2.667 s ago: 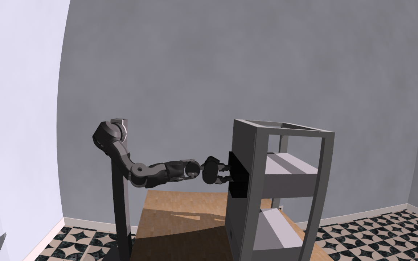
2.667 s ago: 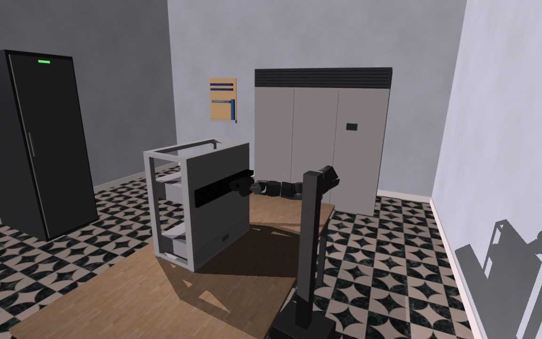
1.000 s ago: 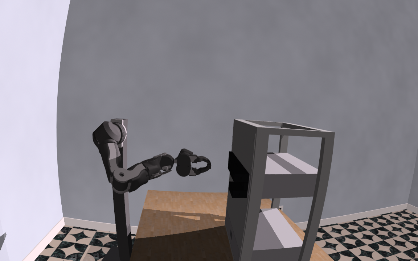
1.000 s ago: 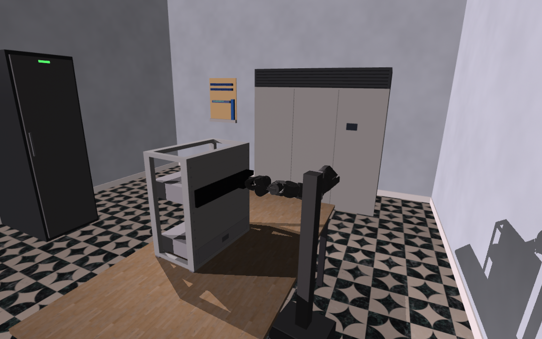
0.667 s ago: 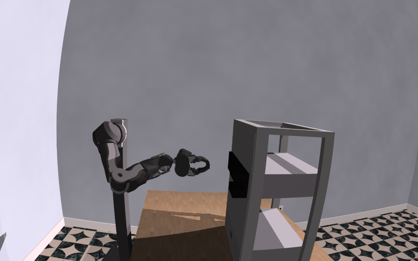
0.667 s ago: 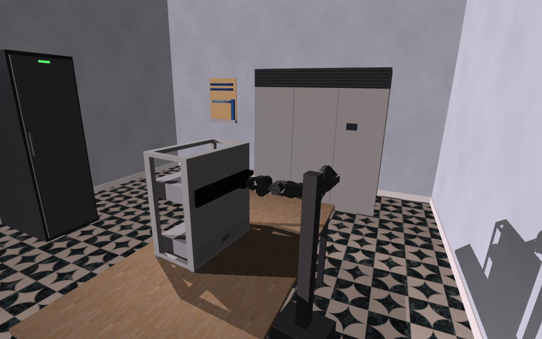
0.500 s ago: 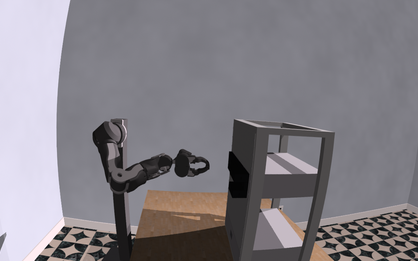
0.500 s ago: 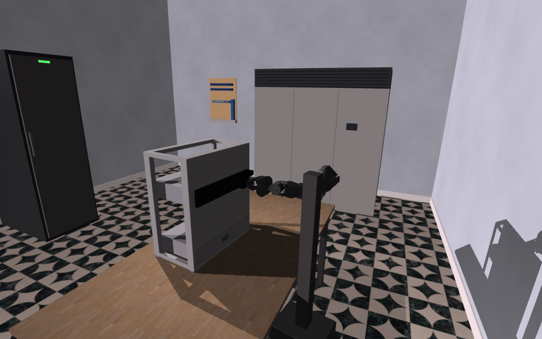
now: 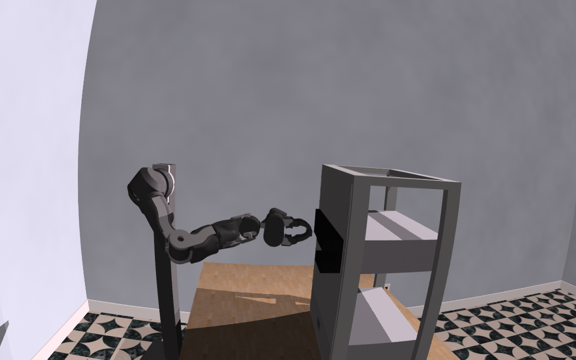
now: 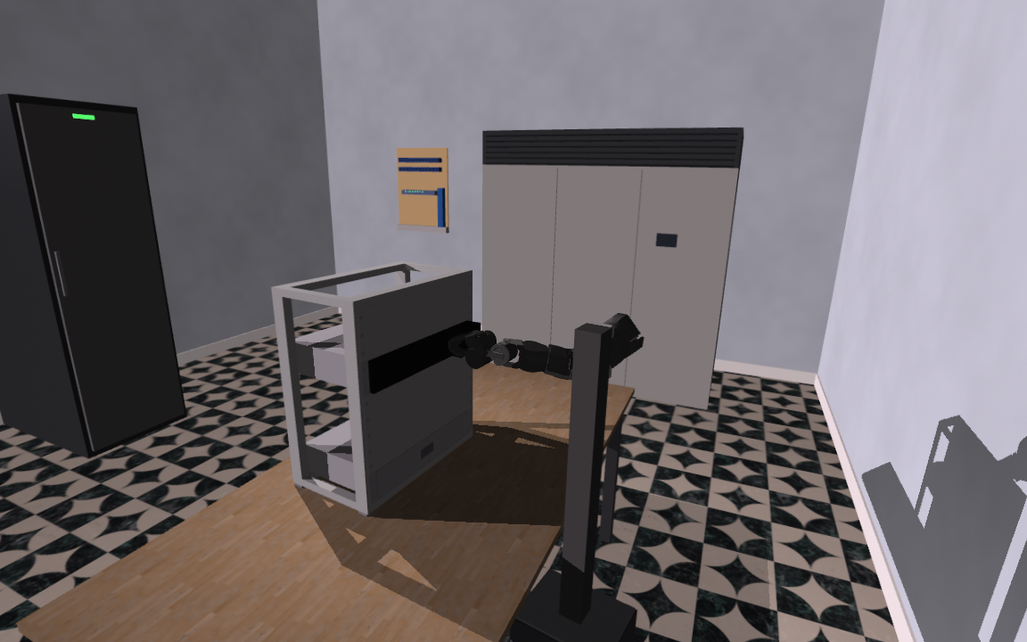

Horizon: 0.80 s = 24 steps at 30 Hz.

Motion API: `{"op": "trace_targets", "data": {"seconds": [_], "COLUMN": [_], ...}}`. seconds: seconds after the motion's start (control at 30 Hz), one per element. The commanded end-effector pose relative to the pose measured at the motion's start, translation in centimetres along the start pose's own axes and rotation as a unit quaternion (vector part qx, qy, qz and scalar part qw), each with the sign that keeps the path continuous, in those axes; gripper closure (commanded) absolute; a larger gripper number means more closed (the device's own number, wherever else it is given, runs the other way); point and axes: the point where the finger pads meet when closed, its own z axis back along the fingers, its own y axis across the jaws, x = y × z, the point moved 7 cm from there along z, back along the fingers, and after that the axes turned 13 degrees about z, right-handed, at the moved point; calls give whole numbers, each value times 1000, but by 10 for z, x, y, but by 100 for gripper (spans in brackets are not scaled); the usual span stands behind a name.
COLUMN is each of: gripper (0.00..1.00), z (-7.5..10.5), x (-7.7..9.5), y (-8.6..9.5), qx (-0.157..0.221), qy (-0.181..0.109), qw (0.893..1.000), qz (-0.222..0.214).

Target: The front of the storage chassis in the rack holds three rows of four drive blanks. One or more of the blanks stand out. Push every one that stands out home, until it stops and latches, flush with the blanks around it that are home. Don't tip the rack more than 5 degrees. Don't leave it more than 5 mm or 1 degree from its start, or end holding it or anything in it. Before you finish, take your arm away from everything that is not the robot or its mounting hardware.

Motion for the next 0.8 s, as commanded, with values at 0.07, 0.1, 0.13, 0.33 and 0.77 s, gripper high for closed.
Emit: {"op": "trace_targets", "data": {"seconds": [0.07,0.1,0.13,0.33,0.77], "gripper": [100,100,100,100,100], "z": [-1,-1,-1,-1,-1], "x": [0,0,0,0,0], "y": [3,3,3,3,7], "qx": [8,8,8,8,8], "qy": [4,4,4,4,4], "qw": [1000,1000,1000,1000,1000], "qz": [-2,-2,-2,-2,-2]}}
